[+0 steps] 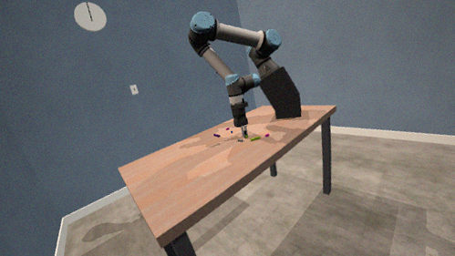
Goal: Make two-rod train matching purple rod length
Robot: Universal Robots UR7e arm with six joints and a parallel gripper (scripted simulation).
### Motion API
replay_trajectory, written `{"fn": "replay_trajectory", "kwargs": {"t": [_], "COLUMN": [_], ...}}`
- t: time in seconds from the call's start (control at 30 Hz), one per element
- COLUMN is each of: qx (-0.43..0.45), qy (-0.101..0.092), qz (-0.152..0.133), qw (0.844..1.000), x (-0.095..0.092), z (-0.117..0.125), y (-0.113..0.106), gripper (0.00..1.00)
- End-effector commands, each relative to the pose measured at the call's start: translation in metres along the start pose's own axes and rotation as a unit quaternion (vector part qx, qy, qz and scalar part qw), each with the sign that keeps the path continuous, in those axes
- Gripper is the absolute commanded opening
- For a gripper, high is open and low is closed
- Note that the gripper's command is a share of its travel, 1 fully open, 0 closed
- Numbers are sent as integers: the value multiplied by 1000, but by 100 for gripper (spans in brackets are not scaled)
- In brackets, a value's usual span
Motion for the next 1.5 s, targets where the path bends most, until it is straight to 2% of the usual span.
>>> {"fn": "replay_trajectory", "kwargs": {"t": [0.0,0.6,0.77,1.0,1.47], "qx": [1,1,0,0,0], "qy": [-2,-2,-1,-1,-1], "qz": [1,1,1,0,0], "qw": [1000,1000,1000,1000,1000], "x": [0,0,-5,-17,-74], "z": [2,2,0,0,0], "y": [0,0,0,0,0], "gripper": [24,24,24,24,24]}}
Point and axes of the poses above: the point where the finger pads meet when closed, its own x axis out along the fingers, its own z axis across the jaws, y = z × x, the point moved 7 cm from there along -x, back along the fingers, and after that the axes turned 5 degrees about x, right-handed, at the moved point
